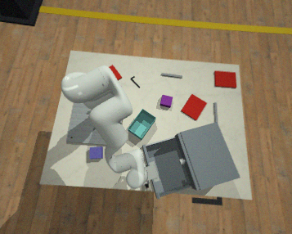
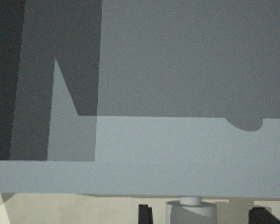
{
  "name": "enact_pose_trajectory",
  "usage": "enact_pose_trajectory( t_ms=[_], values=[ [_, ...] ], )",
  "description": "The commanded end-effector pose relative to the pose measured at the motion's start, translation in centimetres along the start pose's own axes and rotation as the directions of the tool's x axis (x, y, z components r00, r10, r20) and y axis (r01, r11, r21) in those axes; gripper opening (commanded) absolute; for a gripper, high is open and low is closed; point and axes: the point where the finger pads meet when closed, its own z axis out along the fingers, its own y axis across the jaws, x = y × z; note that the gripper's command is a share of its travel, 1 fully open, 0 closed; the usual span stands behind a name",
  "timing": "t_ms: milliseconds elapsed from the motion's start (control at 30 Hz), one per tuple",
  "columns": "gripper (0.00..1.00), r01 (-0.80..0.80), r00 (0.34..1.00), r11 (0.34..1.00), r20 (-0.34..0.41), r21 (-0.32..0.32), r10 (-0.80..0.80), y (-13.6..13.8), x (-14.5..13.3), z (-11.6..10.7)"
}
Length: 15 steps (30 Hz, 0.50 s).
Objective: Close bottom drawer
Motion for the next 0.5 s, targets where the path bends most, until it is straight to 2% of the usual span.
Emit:
enact_pose_trajectory(
  t_ms=[0,467],
  values=[
    [0.60,0.001,1.000,1.000,-0.001,-0.004,-0.001,0.1,0.0,0.2],
    [0.60,0.001,1.000,1.000,-0.001,-0.004,-0.001,0.1,-0.4,1.8]
  ],
)
